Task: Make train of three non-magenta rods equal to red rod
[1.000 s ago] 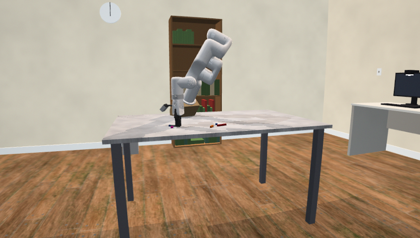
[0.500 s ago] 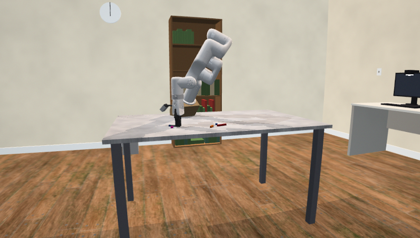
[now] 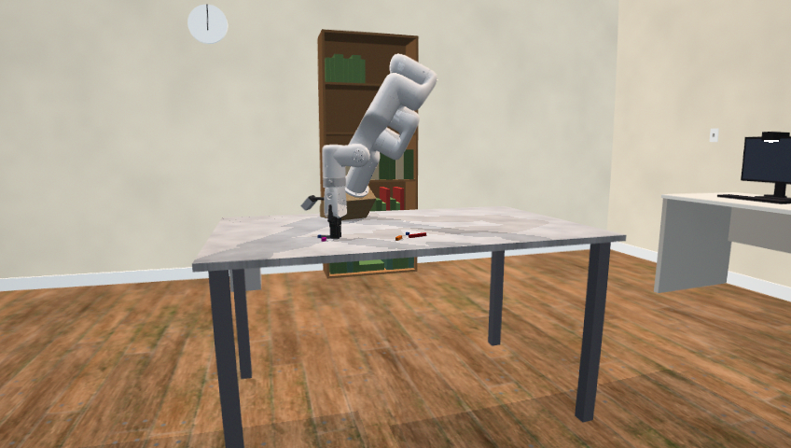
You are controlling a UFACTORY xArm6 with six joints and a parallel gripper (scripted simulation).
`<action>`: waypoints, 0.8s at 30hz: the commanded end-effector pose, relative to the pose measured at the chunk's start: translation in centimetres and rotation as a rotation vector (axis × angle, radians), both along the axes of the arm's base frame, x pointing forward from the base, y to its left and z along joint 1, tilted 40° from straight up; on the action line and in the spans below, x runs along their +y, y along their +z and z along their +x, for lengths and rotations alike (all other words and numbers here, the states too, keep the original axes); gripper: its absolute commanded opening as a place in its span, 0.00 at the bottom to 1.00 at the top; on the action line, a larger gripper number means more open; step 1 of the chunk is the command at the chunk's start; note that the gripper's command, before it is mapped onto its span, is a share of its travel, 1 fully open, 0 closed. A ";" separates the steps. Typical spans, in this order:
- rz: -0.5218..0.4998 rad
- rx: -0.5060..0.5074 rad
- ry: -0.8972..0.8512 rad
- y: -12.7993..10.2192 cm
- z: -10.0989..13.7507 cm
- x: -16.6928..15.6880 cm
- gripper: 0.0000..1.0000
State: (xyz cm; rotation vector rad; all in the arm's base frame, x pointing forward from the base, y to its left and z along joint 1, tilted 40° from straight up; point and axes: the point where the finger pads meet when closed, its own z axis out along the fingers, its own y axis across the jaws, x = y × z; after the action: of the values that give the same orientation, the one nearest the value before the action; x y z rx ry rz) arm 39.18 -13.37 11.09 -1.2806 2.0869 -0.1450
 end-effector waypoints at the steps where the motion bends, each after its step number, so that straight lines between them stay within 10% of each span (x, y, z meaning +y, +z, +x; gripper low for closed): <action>1: -0.001 -0.002 -0.001 0.1 0.0 -0.1 0.12; 24: -0.001 -0.002 -0.001 0.3 -0.1 -0.1 0.24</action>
State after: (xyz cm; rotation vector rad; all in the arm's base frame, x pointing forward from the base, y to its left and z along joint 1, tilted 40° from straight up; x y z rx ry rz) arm 39.13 -13.39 11.14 -1.2806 2.0870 -0.1446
